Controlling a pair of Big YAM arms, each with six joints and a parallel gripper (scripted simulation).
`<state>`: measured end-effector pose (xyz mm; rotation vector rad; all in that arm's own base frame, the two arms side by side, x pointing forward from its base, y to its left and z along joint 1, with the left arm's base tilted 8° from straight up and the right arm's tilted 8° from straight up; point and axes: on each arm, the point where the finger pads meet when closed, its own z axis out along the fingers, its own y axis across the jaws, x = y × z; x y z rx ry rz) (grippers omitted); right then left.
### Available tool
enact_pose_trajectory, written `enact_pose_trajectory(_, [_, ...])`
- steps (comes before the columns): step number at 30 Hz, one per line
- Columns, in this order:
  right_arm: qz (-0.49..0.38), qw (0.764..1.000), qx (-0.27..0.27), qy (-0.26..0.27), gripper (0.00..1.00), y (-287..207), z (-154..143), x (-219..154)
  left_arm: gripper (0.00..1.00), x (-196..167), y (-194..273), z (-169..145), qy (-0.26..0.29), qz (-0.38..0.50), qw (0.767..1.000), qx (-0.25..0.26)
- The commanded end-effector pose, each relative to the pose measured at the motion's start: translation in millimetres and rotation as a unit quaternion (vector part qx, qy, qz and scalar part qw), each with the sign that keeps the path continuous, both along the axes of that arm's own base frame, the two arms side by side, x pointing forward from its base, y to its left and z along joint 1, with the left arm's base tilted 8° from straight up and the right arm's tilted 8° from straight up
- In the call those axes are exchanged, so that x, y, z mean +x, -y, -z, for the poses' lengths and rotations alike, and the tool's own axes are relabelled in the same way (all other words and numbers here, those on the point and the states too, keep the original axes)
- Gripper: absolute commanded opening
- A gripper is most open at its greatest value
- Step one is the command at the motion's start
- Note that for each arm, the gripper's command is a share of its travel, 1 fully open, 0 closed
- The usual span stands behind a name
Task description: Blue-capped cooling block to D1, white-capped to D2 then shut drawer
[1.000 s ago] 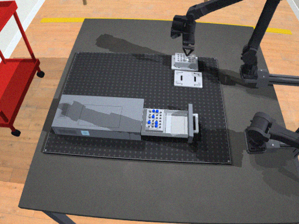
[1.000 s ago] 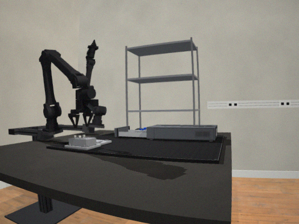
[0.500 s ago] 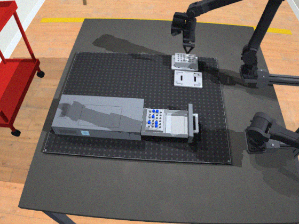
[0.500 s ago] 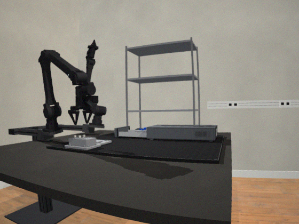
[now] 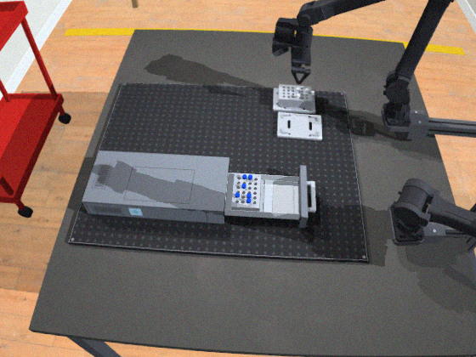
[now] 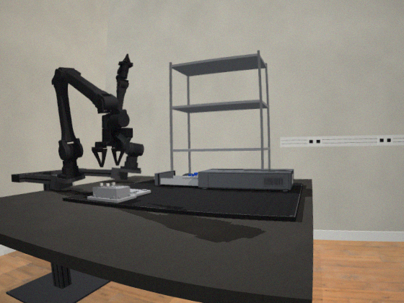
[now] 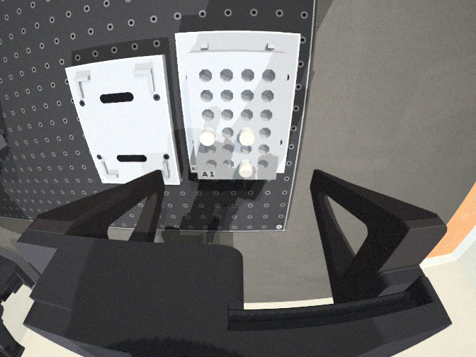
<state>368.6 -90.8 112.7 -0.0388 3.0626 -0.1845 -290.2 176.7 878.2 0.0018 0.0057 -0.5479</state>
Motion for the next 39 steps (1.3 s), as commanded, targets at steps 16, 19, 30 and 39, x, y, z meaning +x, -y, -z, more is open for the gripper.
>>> enact_pose_trajectory(16, [0.002, 1.000, -0.006, 0.024, 1.00, 2, -16, 14, 0.00, 18, 14, -8, -0.014, -0.004, 1.000, 0.009])
enact_pose_trajectory(19, [0.002, 1.000, -0.006, 0.024, 1.00, 2, -16, 14, 0.00, 18, 14, -8, -0.014, -0.004, 1.000, 0.009])
enact_pose_trajectory(30, [-0.049, 0.998, -0.013, 0.029, 1.00, -13, -18, 29, 0.00, 18, 14, -8, -0.014, -0.004, 1.000, 0.009])
enact_pose_trajectory(39, [-0.167, 0.986, -0.020, 0.004, 1.00, -60, -14, 43, 0.00, 18, 14, -8, -0.014, -0.004, 1.000, 0.009])
